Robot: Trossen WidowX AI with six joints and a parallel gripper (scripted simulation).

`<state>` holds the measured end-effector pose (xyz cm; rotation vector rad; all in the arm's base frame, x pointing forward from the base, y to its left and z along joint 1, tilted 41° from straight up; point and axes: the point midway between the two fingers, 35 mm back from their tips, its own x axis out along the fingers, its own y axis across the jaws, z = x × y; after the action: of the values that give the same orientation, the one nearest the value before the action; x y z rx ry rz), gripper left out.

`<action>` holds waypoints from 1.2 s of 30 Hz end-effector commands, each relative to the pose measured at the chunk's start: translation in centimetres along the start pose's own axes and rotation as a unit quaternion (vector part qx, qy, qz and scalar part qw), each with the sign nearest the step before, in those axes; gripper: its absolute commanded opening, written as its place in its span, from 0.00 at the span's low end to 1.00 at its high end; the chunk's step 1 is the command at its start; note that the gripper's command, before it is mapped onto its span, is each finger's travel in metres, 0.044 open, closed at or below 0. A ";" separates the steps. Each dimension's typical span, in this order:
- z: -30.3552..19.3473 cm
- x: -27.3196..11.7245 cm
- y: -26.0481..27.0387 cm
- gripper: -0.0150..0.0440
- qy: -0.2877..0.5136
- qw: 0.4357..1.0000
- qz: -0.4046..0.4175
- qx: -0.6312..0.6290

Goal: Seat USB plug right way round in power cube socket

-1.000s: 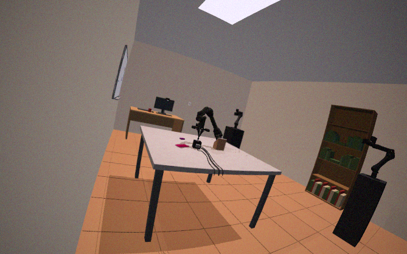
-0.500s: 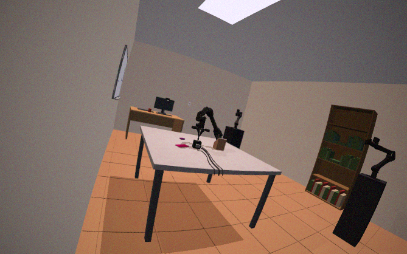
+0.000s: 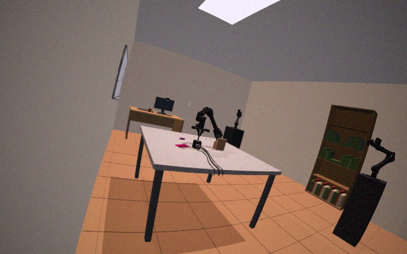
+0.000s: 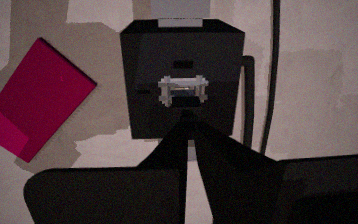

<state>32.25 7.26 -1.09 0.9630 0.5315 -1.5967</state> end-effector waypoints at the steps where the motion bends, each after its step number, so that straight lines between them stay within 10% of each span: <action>1: -0.1 0.0 0.0 0.25 0.002 1.000 -0.001 -0.003; 36: 0.0 0.5 0.0 0.25 0.002 1.000 -0.001 -0.003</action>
<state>32.21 7.01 -1.40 0.9648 0.5332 -1.5972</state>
